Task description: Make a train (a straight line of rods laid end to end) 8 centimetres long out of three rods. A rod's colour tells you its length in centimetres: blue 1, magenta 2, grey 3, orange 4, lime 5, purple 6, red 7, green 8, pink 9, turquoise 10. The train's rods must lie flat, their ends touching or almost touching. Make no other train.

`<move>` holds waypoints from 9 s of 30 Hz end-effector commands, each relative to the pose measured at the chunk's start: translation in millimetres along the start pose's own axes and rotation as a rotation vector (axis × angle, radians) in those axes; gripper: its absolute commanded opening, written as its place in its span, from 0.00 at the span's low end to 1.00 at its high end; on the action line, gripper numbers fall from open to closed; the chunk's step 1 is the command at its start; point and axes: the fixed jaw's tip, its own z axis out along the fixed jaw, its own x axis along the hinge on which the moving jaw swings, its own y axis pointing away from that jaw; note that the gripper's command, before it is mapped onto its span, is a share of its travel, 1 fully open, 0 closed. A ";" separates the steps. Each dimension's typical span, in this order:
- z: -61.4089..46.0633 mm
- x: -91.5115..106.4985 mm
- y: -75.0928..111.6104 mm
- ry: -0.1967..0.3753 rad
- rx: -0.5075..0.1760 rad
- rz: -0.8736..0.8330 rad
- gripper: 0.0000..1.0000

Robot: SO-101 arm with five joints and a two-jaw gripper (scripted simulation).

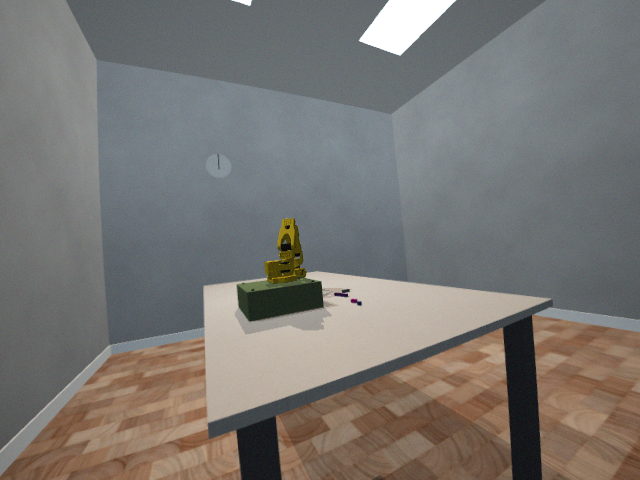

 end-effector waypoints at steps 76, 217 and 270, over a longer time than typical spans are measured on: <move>-32.5 19.0 -33.5 -0.004 0.005 0.024 0.00; -7.0 52.2 -61.9 -0.003 0.003 0.016 0.00; -7.1 52.4 -61.5 -0.003 0.001 0.016 0.00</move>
